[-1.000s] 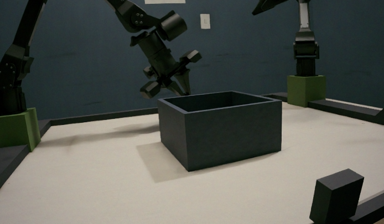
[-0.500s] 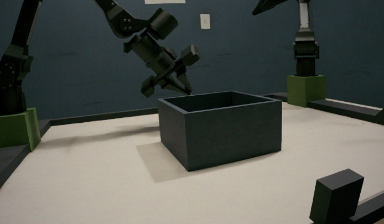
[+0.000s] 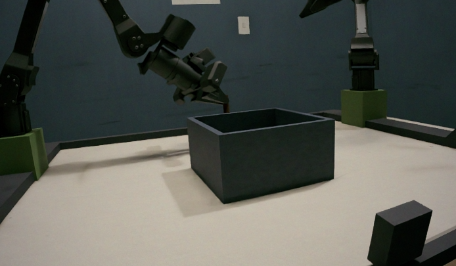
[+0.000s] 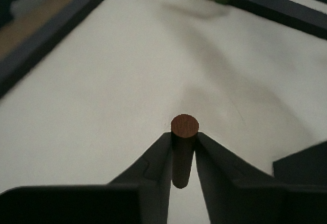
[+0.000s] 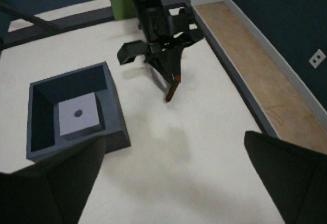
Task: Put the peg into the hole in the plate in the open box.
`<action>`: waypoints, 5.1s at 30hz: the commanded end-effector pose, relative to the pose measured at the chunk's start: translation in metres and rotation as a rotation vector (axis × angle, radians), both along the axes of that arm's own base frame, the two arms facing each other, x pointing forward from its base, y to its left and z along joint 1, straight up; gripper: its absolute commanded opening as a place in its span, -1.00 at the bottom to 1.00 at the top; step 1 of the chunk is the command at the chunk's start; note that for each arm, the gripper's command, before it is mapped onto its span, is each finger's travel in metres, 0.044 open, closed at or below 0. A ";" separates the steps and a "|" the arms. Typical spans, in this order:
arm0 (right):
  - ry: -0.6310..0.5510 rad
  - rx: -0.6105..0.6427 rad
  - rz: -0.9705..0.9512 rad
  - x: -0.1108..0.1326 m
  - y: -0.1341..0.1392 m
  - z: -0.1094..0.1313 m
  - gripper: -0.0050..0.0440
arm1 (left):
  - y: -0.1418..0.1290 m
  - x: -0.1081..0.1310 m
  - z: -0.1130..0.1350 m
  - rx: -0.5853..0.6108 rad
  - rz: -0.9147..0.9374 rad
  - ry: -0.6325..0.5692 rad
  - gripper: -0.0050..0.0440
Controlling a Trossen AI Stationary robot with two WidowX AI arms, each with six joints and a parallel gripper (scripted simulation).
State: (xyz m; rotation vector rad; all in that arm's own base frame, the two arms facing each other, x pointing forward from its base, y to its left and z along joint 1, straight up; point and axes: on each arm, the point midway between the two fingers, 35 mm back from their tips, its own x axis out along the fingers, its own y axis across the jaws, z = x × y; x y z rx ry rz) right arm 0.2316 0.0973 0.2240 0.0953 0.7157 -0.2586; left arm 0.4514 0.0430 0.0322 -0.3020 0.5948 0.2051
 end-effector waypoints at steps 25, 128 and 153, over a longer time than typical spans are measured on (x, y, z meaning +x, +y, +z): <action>-0.014 0.014 -0.001 0.000 0.001 0.006 1.00 | 0.003 0.003 -0.016 0.178 -0.189 -0.063 -0.70; -0.014 0.014 -0.001 0.000 0.001 0.006 1.00 | -0.008 0.012 0.050 0.153 -0.227 0.297 1.00; -0.014 0.014 -0.001 0.000 0.001 0.006 1.00 | -0.012 0.005 0.048 0.108 -0.253 0.594 1.00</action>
